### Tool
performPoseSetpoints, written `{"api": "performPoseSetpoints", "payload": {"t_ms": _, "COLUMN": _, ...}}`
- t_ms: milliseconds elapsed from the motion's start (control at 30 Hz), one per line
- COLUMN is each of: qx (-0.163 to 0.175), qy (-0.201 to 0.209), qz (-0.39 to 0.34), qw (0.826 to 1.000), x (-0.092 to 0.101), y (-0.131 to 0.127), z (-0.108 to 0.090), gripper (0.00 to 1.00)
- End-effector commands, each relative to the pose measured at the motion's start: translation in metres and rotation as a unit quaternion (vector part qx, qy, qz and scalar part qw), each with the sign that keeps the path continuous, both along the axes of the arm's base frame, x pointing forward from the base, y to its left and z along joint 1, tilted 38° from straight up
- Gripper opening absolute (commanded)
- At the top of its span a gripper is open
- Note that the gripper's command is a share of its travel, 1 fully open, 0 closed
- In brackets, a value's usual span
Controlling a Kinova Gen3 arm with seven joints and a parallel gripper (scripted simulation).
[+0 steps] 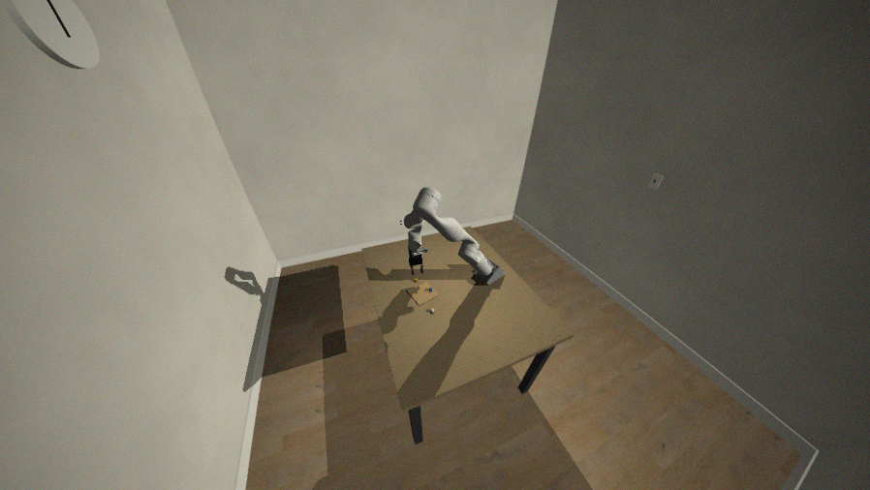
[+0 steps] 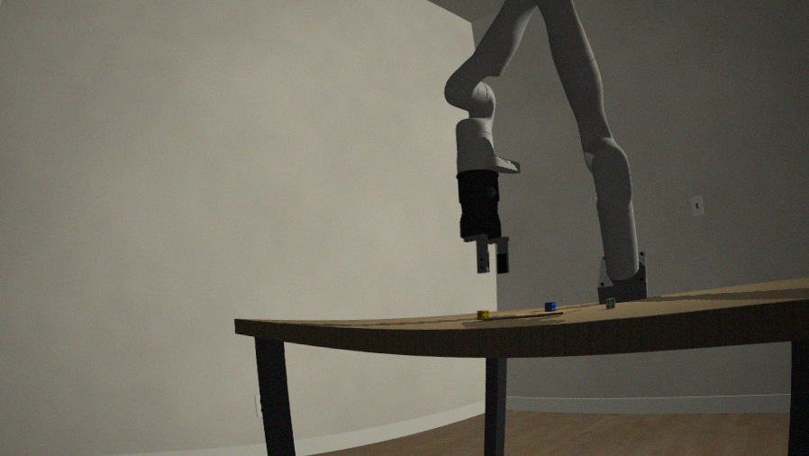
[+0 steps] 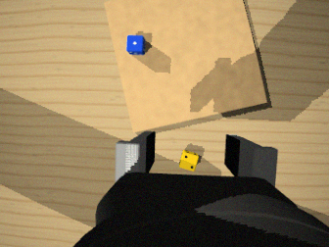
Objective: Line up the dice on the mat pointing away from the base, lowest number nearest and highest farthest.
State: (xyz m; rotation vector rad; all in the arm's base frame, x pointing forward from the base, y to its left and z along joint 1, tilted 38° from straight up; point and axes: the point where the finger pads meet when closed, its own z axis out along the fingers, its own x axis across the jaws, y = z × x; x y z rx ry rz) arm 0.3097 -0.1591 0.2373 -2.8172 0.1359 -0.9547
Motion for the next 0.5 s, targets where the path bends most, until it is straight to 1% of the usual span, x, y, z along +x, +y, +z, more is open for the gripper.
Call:
{"api": "performPoseSetpoints", "payload": {"t_ms": 0, "qx": 0.021, "qy": 0.006, "qz": -0.024, "qw": 0.999, "x": 0.001, "y": -0.007, "z": -0.004, "gripper": 1.0}}
{"api": "performPoseSetpoints", "payload": {"t_ms": 100, "qx": 0.041, "qy": 0.01, "qz": -0.051, "qw": 0.998, "x": 0.003, "y": -0.013, "z": -0.005, "gripper": 1.0}}
{"api": "performPoseSetpoints", "payload": {"t_ms": 233, "qx": 0.06, "qy": 0.014, "qz": -0.075, "qw": 0.995, "x": 0.004, "y": -0.019, "z": -0.006, "gripper": 1.0}}
{"api": "performPoseSetpoints", "payload": {"t_ms": 333, "qx": 0.068, "qy": 0.016, "qz": -0.086, "qw": 0.994, "x": 0.004, "y": -0.021, "z": -0.006, "gripper": 1.0}}
{"api": "performPoseSetpoints", "payload": {"t_ms": 467, "qx": 0.071, "qy": 0.017, "qz": -0.091, "qw": 0.993, "x": 0.005, "y": -0.022, "z": -0.007, "gripper": 1.0}}
